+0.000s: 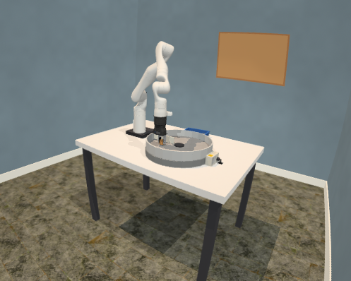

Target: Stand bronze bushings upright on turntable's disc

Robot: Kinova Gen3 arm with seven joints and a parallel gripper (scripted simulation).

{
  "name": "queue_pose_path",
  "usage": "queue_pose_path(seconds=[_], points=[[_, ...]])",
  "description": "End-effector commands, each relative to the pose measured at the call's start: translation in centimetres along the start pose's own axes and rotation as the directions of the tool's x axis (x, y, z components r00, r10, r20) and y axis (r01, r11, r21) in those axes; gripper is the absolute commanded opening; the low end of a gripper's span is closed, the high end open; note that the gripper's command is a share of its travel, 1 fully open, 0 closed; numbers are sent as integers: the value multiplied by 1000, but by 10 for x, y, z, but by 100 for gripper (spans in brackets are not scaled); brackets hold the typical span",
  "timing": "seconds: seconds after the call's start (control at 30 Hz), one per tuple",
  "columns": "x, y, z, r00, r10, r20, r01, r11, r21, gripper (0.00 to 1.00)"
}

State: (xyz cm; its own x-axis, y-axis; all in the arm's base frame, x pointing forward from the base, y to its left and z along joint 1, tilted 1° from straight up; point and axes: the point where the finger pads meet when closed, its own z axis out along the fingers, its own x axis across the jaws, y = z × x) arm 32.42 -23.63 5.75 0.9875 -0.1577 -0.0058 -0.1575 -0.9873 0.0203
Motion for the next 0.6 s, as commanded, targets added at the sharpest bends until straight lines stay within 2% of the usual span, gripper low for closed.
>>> queue_pose_path(seconds=[0.0, 0.57], points=[[0, 0, -1, 1000, 0, -2, 0, 1000, 0, 0], [0, 0, 3, 1000, 0, -2, 0, 1000, -1, 0]])
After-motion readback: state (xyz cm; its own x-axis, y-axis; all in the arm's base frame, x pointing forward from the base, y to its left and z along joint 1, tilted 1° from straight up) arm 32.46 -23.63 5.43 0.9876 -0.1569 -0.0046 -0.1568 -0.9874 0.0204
